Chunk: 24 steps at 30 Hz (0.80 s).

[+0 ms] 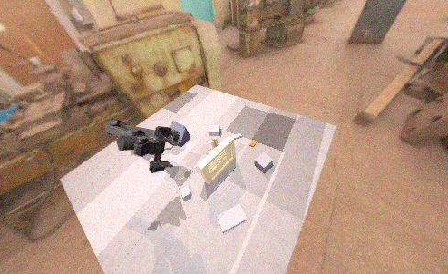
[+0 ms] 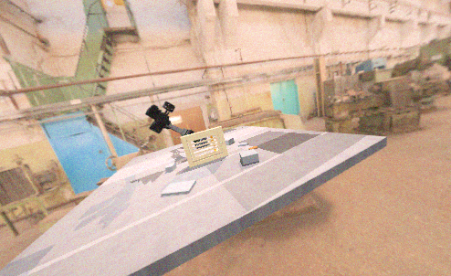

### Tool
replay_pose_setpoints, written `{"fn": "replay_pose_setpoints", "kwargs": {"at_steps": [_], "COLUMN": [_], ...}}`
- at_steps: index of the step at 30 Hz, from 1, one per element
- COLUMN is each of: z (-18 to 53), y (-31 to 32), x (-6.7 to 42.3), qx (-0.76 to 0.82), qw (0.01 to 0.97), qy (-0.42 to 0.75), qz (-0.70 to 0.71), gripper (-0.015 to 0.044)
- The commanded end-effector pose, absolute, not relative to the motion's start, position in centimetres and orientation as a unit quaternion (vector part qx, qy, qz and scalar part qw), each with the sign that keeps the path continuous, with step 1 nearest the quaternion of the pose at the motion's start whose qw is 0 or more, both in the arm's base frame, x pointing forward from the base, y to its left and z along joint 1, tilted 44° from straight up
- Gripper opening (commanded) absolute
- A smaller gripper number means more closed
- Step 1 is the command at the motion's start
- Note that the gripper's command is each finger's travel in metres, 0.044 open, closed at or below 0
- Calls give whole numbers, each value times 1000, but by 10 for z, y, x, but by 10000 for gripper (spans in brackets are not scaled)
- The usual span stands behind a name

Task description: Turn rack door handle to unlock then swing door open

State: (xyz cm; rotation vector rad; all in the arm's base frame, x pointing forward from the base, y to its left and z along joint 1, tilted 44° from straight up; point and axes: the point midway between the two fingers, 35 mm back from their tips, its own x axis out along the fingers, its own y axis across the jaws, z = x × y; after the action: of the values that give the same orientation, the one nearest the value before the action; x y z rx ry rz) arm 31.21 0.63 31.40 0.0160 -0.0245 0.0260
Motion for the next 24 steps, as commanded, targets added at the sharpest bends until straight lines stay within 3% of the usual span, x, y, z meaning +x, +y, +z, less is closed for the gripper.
{"fn": "replay_pose_setpoints", "kwargs": {"at_steps": [1,5,24], "z": [313,301,226], "y": [7,10,37], "x": [313,324,363], "qx": [9,28,85], "qw": [1000,999,959], "qy": [-10,33,267], "qz": [13,9,-43], "gripper": [374,290,290]}}
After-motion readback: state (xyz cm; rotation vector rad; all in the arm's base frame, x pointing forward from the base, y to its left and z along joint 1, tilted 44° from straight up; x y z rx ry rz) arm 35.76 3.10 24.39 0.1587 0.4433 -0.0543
